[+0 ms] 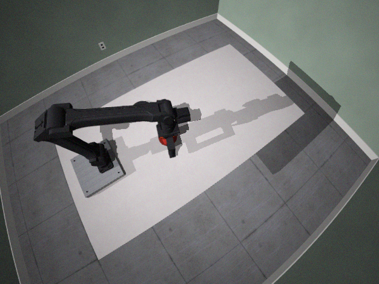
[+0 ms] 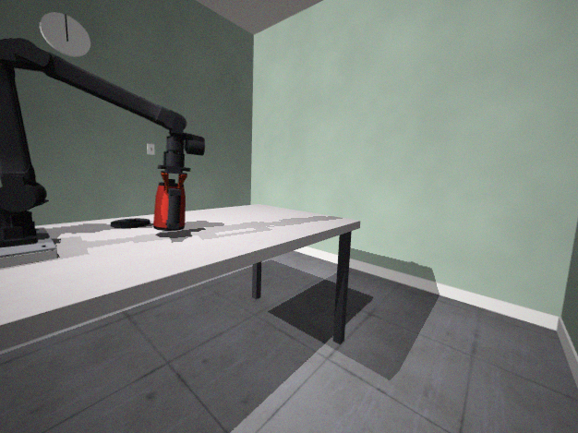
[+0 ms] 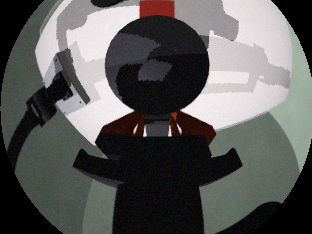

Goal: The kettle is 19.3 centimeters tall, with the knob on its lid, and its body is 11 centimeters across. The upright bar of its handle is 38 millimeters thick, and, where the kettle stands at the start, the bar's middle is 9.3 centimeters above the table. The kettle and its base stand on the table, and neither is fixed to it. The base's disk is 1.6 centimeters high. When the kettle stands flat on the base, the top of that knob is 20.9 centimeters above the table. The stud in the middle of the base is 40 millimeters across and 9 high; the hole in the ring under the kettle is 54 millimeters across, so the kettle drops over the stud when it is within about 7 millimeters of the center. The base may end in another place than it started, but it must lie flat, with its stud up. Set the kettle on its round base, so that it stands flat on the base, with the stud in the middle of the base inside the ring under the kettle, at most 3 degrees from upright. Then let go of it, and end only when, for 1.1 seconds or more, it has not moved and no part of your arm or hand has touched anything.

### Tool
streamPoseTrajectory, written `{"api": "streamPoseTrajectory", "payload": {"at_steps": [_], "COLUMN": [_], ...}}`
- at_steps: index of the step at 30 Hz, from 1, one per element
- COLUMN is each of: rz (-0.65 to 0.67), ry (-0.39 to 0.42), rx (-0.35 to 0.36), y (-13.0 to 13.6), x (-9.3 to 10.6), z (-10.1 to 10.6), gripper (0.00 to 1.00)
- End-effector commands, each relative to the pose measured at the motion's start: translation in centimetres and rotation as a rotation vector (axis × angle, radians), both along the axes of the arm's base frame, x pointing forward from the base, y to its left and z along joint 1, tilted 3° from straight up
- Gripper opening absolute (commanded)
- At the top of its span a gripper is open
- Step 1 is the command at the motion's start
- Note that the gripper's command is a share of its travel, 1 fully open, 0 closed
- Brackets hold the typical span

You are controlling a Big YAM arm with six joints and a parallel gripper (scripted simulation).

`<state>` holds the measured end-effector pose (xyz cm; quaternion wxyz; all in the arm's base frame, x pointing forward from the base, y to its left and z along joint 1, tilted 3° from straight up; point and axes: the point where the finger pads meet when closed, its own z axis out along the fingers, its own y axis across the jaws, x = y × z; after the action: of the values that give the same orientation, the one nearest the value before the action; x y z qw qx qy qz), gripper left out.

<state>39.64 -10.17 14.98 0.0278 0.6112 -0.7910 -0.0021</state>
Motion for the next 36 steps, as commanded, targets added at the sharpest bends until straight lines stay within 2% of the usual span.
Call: {"api": "streamPoseTrajectory", "payload": {"at_steps": [1,5,6,11,15,36], "rz": [0.008,0.007,0.009,0.008,0.011,0.012], "ry": [-0.114,-0.101,-0.132,-0.114,-0.132,-0.138], "rx": [-0.02,-0.017,-0.024,-0.02,-0.023,-0.025], "y": [0.0,0.0,0.0,0.0,0.0,0.0], "x": [3.7,4.1,3.9,4.5,4.4,4.6], "z": [5.3,5.0,6.5,6.3,7.2,7.3], "gripper": [0.0,0.0,0.0,0.0,0.0,0.0]}}
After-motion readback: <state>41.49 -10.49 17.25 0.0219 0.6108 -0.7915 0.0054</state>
